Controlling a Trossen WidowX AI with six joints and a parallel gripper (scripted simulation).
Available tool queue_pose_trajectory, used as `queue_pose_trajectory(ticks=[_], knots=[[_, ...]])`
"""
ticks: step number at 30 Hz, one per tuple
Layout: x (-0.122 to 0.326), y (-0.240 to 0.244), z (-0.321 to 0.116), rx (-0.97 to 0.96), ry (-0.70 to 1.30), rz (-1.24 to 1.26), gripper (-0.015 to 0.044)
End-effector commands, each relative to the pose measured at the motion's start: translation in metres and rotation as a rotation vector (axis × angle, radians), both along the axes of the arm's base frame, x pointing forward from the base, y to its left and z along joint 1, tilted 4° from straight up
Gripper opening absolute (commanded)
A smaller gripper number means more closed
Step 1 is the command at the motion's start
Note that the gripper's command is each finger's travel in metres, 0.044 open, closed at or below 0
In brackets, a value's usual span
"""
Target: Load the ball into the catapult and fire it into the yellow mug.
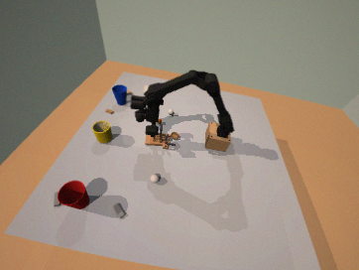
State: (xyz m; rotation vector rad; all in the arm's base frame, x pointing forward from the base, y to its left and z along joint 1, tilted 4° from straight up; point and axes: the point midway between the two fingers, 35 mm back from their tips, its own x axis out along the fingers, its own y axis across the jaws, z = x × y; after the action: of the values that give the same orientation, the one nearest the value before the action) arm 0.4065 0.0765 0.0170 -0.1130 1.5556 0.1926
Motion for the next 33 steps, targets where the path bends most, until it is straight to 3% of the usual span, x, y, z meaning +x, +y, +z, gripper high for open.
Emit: queue_pose_trajectory(ticks=[1,32,33], knots=[[-0.002,0.001,-0.01,0.004,0.008,0.003,0.044],[-0.003,0.003,-0.053,0.004,0.008,0.003,0.044],[-0.001,0.002,-0.049,-0.001,0.004,0.006,0.0414]])
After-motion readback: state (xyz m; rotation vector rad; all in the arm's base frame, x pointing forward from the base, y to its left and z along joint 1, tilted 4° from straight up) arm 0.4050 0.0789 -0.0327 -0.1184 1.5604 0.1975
